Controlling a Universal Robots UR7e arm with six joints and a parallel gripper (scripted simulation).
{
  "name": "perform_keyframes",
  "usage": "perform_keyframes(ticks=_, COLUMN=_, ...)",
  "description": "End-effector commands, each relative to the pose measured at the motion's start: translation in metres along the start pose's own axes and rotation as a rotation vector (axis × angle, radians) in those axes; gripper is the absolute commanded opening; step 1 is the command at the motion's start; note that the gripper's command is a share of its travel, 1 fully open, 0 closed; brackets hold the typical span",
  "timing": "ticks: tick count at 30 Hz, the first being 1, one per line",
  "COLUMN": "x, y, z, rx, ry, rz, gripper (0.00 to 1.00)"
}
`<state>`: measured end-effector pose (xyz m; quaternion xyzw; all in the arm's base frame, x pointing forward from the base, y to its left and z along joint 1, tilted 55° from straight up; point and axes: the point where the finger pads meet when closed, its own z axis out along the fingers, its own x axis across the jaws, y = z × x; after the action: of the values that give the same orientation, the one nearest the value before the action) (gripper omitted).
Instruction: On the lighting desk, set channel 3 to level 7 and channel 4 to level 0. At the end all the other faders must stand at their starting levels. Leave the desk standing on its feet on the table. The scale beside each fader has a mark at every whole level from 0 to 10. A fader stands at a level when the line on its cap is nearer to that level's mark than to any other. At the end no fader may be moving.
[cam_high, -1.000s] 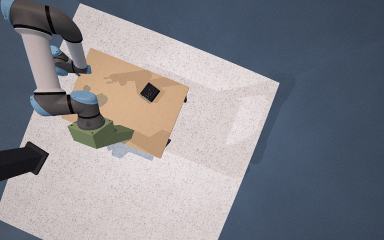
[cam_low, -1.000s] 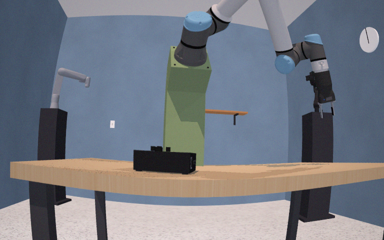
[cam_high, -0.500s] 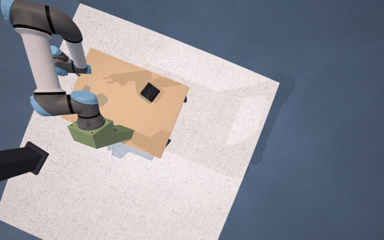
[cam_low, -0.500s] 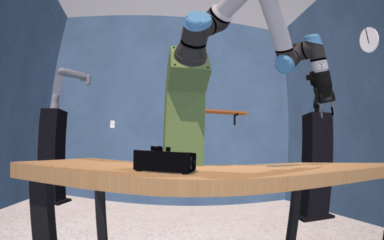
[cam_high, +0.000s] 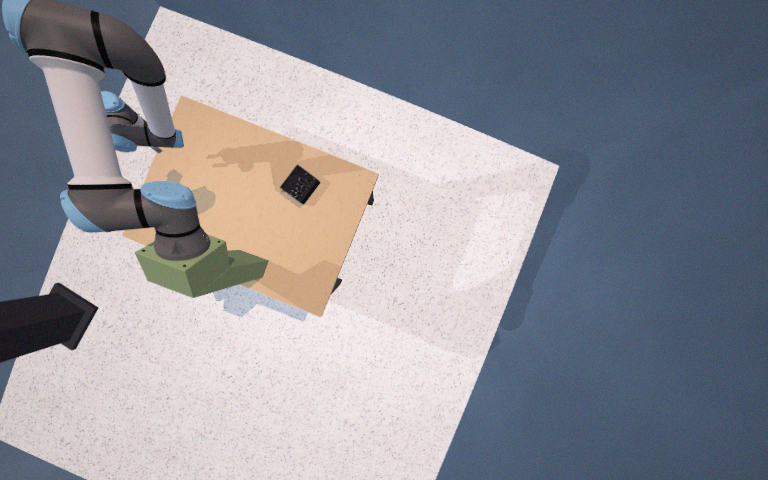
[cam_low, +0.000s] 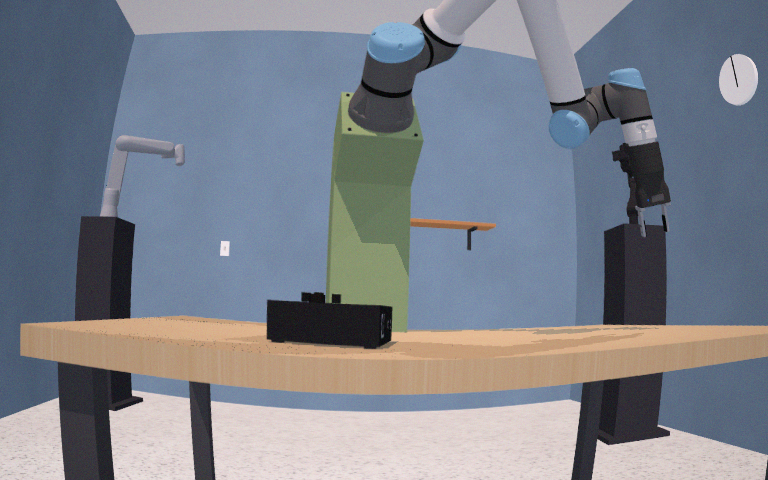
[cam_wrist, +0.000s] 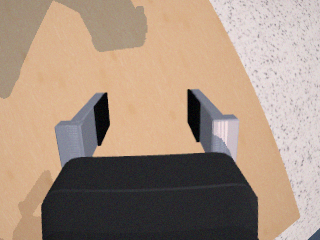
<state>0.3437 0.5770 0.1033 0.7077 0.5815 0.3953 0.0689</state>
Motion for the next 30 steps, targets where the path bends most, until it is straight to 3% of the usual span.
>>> perform_keyframes(ticks=1, x=-0.007, y=0.01, z=0.002, rx=-0.001, ry=-0.005, rz=-0.004, gripper=1.0)
perform_keyframes(ticks=8, x=-0.019, y=0.027, z=0.005, rx=0.0, ry=-0.016, rz=-0.014, gripper=1.0)
perform_keyframes(ticks=19, x=-0.071, y=0.088, z=0.015, rx=0.005, ry=-0.051, rz=-0.053, gripper=1.0)
perform_keyframes(ticks=21, x=-0.071, y=0.088, z=0.015, rx=0.005, ry=-0.051, rz=-0.053, gripper=1.0)
perform_keyframes(ticks=30, x=-0.141, y=0.155, z=0.015, rx=0.008, ry=-0.085, rz=-0.096, gripper=1.0)
